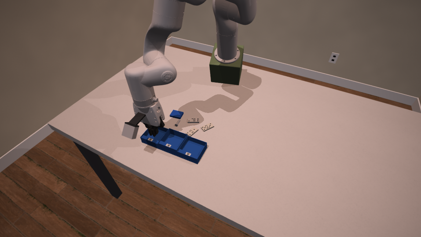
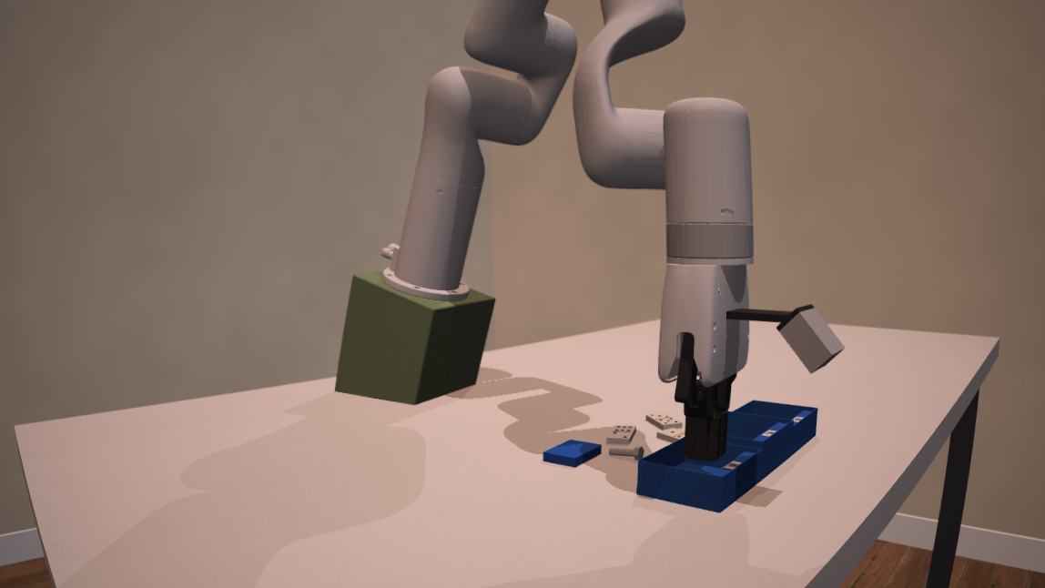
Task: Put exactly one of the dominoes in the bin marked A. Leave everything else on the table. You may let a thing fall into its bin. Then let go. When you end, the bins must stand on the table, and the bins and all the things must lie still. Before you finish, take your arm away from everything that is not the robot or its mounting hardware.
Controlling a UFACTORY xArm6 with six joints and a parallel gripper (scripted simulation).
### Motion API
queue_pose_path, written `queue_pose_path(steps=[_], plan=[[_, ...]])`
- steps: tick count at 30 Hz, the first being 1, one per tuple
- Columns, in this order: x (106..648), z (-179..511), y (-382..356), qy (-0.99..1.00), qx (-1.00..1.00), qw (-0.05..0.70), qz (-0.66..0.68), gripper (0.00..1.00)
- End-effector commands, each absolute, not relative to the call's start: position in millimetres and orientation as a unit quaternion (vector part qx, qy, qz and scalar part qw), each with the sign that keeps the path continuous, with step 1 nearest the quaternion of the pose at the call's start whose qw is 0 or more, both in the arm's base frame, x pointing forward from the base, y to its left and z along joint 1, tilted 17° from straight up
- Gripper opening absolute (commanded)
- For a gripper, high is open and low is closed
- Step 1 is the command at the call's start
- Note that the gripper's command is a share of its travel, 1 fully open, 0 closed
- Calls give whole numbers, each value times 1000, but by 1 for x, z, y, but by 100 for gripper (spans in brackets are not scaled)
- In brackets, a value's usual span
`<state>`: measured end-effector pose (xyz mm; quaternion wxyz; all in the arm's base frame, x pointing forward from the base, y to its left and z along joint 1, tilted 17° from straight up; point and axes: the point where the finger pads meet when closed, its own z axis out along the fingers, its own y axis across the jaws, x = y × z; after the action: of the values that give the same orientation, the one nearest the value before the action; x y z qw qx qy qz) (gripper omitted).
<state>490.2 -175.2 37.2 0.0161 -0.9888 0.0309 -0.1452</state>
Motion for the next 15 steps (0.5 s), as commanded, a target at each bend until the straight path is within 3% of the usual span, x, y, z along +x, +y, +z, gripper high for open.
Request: queue_pose_path(steps=[1,15], plan=[[493,30,-175,31,-989,16,-146,7],[495,23,-175,31,-989,16,-146,7]])
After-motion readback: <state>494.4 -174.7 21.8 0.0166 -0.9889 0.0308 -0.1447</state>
